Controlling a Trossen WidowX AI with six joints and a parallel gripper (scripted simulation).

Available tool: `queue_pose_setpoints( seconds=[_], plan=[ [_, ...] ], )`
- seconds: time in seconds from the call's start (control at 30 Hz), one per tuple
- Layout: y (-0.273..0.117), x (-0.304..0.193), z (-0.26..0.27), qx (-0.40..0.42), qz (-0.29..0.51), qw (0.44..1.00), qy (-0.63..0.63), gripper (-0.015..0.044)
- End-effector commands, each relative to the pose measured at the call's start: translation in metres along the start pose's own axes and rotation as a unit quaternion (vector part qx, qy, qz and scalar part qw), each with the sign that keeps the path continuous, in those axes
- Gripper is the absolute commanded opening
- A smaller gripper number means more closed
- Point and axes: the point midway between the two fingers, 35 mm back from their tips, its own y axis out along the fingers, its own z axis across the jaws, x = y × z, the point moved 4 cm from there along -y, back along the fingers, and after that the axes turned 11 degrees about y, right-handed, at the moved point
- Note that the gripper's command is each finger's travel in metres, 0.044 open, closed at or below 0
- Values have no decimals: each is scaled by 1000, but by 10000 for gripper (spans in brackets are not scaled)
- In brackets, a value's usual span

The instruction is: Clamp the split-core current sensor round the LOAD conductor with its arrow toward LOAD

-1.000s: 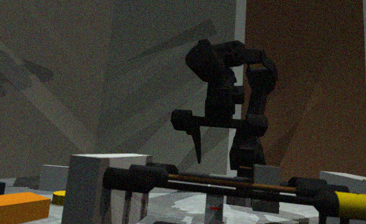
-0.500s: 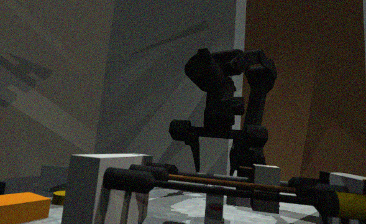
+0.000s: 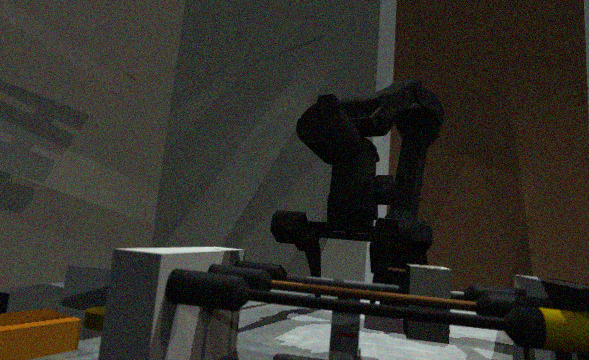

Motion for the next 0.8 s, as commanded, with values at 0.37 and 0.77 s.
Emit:
queue_pose_setpoints(
  seconds=[0.37,0.77],
  plan=[
    [-1,0,0,0,0,1000,0,101],
    [-6,-13,-3,-1,2,1000,0,0]
  ],
)
